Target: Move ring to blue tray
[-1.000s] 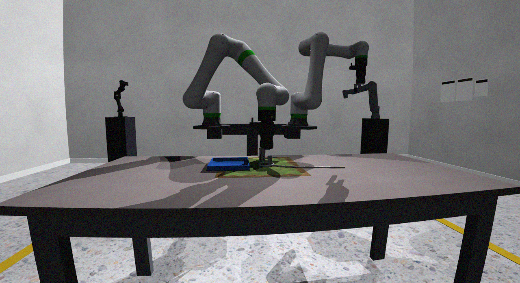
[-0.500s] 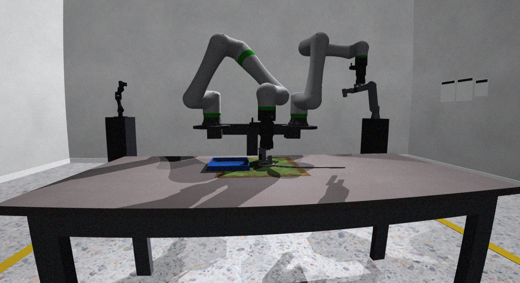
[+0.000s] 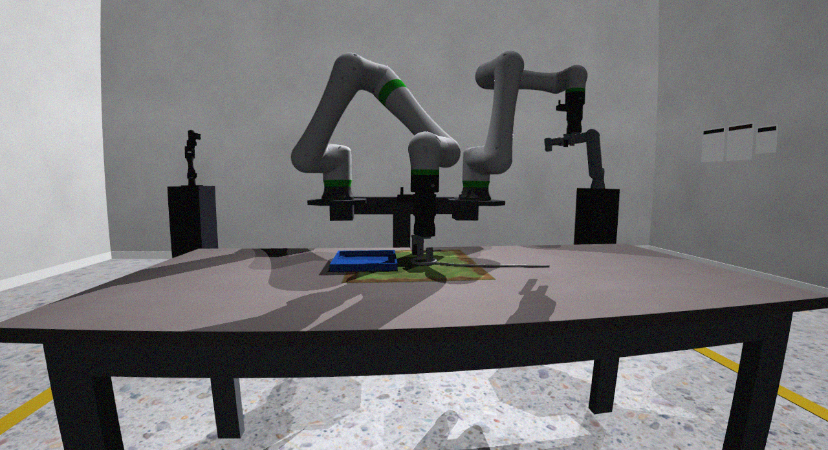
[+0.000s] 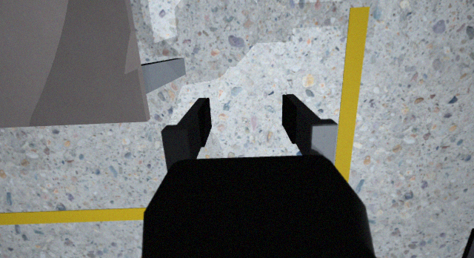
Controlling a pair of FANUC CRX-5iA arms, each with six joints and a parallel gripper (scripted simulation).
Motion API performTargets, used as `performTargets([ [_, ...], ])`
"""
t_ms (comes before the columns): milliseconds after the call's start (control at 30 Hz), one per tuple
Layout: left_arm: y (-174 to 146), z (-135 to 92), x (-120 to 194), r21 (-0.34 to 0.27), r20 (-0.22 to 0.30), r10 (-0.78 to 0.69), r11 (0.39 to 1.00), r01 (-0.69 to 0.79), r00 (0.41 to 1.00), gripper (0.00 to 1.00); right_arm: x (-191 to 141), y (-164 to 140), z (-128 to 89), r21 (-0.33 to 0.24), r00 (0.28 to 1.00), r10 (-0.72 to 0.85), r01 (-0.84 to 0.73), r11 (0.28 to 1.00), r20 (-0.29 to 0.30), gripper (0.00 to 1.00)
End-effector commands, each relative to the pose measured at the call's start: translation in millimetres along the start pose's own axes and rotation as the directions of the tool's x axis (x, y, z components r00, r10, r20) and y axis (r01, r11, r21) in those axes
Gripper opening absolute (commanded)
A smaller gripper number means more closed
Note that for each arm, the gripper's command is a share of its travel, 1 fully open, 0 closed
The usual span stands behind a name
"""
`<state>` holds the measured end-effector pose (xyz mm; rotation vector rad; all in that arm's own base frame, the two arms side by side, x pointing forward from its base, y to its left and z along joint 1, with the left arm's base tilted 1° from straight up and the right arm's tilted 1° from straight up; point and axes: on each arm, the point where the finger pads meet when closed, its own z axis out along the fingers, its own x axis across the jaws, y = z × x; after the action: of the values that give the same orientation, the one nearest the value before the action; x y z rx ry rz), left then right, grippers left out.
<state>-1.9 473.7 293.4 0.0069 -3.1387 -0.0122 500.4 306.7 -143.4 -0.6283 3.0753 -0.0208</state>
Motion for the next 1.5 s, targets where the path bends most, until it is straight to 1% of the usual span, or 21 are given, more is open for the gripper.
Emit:
performTargets([
  [0, 0.2, -1.0, -0.1, -0.002, 0.000, 0.000, 1.000, 0.000, 1.000, 1.00, -1.1, 0.2, -1.2, 0.000, 1.000, 0.000, 0.000, 1.000, 0.002, 0.55],
  [833, 0.2, -1.0, -0.1, -0.002, 0.000, 0.000, 1.000, 0.000, 1.000, 1.00, -1.1, 0.2, -0.7, 0.000, 1.000, 0.000, 0.000, 1.000, 0.002, 0.55],
  [1467, 0.2, -1.0, -0.1, -0.002, 0.000, 0.000, 1.000, 0.000, 1.000, 1.00, -1.1, 0.2, 4.5, 0.000, 1.000, 0.000, 0.000, 1.000, 0.002, 0.55],
])
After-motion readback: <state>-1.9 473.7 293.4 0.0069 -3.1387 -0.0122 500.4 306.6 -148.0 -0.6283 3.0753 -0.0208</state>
